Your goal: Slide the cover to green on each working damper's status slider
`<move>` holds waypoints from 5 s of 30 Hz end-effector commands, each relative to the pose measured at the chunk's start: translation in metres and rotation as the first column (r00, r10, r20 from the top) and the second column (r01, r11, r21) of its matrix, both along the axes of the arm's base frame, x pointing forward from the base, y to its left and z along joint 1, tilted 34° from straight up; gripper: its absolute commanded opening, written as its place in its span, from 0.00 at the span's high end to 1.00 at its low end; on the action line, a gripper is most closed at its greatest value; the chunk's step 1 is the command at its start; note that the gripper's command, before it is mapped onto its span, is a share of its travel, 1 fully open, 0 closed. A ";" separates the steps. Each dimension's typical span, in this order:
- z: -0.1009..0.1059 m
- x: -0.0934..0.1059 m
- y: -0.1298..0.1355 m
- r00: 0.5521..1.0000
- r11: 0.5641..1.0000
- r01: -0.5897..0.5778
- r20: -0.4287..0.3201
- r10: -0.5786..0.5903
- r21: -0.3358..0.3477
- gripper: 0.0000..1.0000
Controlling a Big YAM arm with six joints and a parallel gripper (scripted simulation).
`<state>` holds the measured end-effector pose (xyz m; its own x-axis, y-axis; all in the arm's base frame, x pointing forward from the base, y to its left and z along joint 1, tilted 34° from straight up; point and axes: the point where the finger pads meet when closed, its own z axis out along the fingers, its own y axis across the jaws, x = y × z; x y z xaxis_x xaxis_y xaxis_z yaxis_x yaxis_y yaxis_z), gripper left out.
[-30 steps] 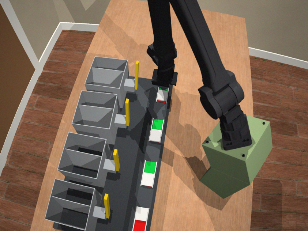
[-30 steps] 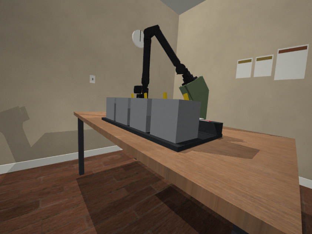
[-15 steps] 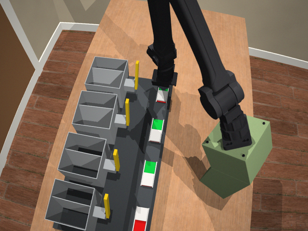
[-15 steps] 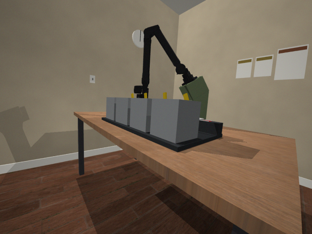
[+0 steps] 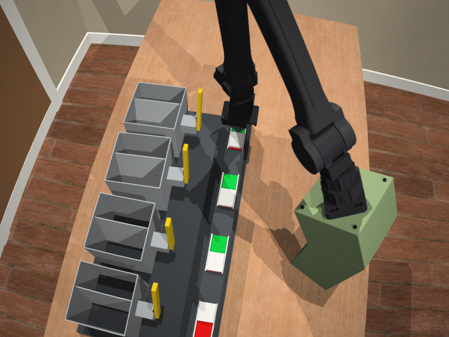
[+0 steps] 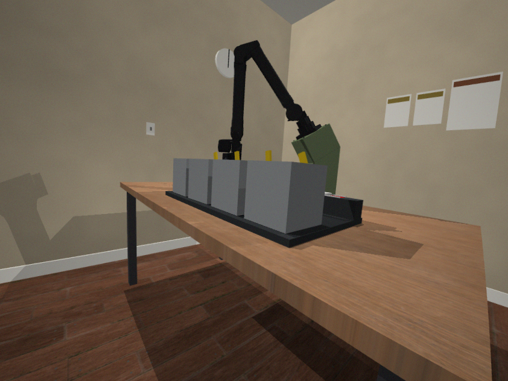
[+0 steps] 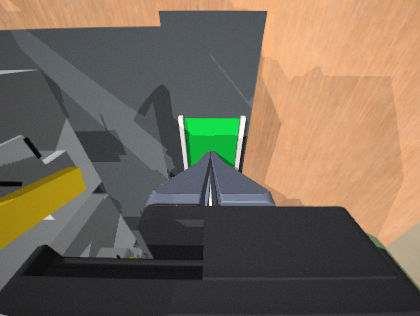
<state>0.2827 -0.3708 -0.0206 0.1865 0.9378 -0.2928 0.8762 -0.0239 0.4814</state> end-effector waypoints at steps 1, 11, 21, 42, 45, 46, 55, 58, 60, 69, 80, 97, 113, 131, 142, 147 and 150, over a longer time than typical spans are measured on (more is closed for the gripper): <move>0.002 0.003 0.009 1.000 1.000 -0.010 0.008 0.010 -0.002 1.00; 0.002 0.003 0.009 1.000 1.000 -0.010 0.008 0.010 -0.002 1.00; 0.002 0.003 0.009 1.000 1.000 -0.010 0.008 0.010 -0.002 1.00; 0.002 0.003 0.009 1.000 1.000 -0.010 0.008 0.010 -0.002 1.00; 0.002 0.003 0.009 1.000 1.000 -0.010 0.008 0.010 -0.002 1.00; 0.002 0.003 0.009 1.000 1.000 -0.010 0.008 0.010 -0.002 1.00; 0.002 0.004 0.009 1.000 1.000 -0.008 0.011 0.008 -0.005 1.00; 0.003 0.004 0.009 1.000 1.000 -0.007 0.012 0.007 -0.006 1.00; 0.001 0.003 0.011 1.000 1.000 -0.010 0.005 0.010 0.001 1.00; 0.001 0.004 0.012 1.000 1.000 -0.009 0.009 0.009 -0.003 1.00; 0.000 0.004 0.013 1.000 1.000 -0.010 0.008 0.010 -0.002 1.00; 0.000 0.004 0.013 1.000 1.000 -0.010 0.008 0.010 -0.002 1.00; 0.000 0.004 0.013 1.000 1.000 -0.010 0.008 0.010 -0.002 1.00; -0.006 -0.008 0.007 1.000 1.000 -0.003 -0.014 0.003 0.018 1.00; 0.007 -0.004 0.002 1.000 1.000 -0.003 0.001 0.003 -0.004 1.00; 0.009 -0.010 0.005 1.000 1.000 -0.001 -0.003 0.001 0.000 1.00; 0.015 -0.013 0.008 1.000 1.000 -0.003 -0.002 0.003 0.000 1.00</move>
<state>0.2775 -0.3664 -0.0192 0.1850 0.9403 -0.2857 0.8783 -0.0277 0.4774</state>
